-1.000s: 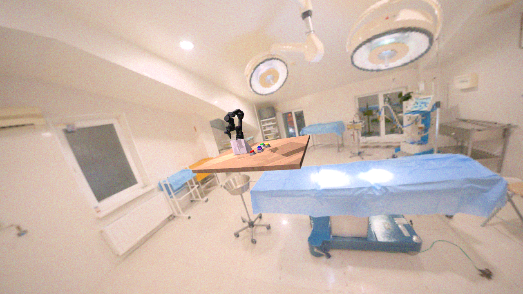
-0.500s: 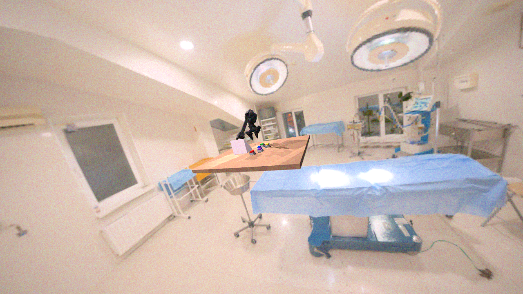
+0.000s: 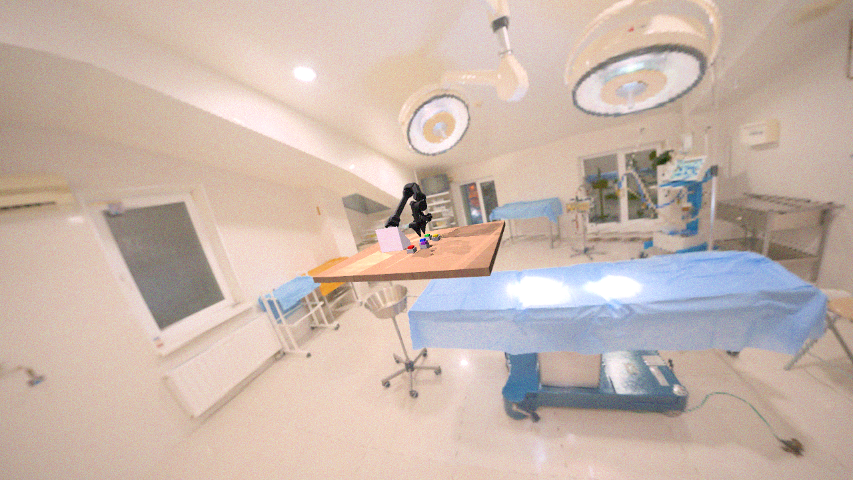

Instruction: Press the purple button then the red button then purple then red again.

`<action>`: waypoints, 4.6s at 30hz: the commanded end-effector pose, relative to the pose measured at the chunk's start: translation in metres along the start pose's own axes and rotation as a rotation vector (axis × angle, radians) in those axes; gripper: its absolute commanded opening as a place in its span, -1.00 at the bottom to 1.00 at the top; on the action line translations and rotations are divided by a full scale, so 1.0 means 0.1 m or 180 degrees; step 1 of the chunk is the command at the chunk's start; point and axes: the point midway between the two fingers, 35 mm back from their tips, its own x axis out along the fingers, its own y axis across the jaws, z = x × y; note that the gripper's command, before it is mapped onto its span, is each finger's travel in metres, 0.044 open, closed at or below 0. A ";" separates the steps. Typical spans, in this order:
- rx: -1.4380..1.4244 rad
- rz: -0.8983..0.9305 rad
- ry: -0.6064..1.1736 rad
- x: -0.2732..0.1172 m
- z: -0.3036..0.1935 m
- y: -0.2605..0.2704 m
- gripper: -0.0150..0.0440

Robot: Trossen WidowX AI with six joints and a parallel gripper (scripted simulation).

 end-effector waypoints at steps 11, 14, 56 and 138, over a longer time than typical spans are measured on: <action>0.0033 0.0037 0.0014 0.20 -0.03 0.01 -0.42; 0.0033 0.0037 0.0014 0.20 -0.03 0.01 -0.42; 0.0033 0.0042 0.0013 0.55 -0.03 0.02 -0.42; 0.0036 0.0027 0.0017 0.53 -0.66 -0.68 -0.42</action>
